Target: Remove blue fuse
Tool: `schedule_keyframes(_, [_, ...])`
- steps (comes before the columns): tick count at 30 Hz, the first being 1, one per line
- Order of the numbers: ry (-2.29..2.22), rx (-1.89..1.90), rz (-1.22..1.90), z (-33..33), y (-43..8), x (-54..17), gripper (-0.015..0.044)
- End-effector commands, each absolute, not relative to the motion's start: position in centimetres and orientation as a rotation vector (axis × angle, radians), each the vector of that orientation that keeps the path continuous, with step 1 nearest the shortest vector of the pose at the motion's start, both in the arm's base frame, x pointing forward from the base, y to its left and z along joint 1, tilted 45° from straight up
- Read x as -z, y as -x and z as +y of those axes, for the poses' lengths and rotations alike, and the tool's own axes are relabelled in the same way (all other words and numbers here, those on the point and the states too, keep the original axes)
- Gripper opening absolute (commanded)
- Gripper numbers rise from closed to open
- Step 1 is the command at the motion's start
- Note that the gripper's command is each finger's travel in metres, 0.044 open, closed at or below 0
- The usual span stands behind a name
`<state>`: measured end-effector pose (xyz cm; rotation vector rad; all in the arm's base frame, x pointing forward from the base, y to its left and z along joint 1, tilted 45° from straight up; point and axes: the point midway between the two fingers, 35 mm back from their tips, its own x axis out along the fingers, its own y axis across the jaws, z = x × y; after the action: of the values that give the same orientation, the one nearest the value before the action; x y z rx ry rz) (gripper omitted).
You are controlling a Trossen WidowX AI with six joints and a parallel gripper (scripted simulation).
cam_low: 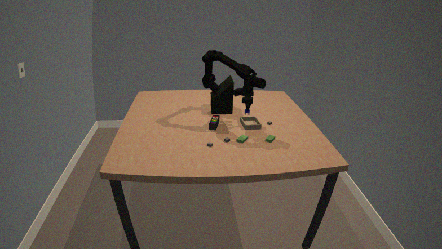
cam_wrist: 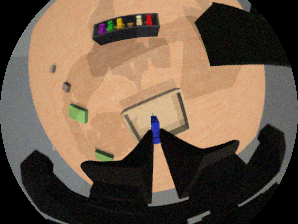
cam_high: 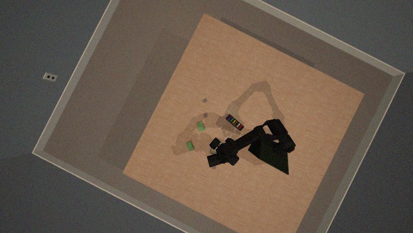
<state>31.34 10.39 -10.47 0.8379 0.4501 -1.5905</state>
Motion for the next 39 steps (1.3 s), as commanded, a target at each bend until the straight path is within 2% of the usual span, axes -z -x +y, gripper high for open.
schedule_keyframes(1, [-0.832, 1.6, 0.447, 11.8, -30.6, 12.4, 0.0])
schedule_keyframes(36, [-0.83, 1.6, 0.444, 9.2, -30.4, 15.6, 0.0])
schedule_keyframes(39, [-0.842, 1.601, 0.444, 9.5, -30.6, 15.4, 0.0079])
